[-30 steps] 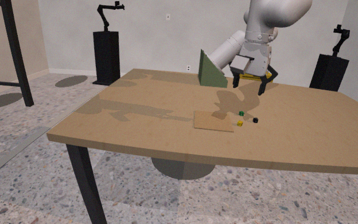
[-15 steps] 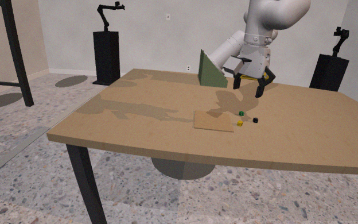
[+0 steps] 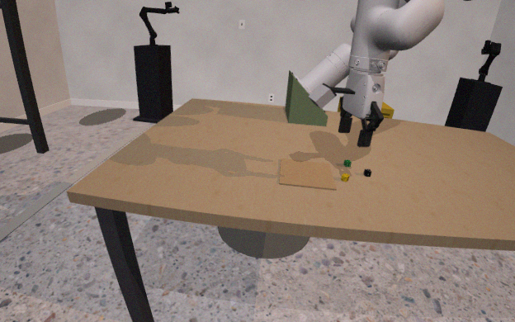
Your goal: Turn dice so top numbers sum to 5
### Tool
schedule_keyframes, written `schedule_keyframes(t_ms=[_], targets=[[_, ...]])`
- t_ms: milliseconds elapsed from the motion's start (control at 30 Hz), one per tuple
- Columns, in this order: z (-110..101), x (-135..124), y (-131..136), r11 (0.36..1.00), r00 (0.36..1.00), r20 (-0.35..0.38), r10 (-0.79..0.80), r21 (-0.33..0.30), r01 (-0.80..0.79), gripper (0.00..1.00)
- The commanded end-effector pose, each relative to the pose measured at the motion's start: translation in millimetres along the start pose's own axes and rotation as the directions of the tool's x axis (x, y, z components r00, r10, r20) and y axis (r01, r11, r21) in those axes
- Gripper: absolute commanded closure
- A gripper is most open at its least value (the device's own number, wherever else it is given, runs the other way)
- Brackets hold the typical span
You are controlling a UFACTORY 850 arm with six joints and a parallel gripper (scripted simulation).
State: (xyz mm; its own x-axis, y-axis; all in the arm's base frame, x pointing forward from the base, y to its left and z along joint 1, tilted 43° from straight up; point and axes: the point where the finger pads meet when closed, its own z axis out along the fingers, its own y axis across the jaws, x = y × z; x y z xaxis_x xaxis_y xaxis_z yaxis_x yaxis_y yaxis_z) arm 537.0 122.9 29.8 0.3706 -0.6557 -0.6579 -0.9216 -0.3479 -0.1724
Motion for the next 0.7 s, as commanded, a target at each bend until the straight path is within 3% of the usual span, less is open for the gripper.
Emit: schedule_keyframes(t_ms=[0, 400, 533, 667], targets=[[3, 1, 0, 0.992, 0.992, -0.003, 0.124, -0.011, -0.124, 0.0], [16, 2, 1, 0.868, 0.868, -0.007, 0.497, -0.009, -0.497, 0.0], [18, 2, 1, 0.836, 0.836, -0.008, 0.548, -0.009, -0.548, 0.0], [23, 2, 2, 0.746, 0.746, -0.009, 0.666, -0.007, -0.666, 0.0]])
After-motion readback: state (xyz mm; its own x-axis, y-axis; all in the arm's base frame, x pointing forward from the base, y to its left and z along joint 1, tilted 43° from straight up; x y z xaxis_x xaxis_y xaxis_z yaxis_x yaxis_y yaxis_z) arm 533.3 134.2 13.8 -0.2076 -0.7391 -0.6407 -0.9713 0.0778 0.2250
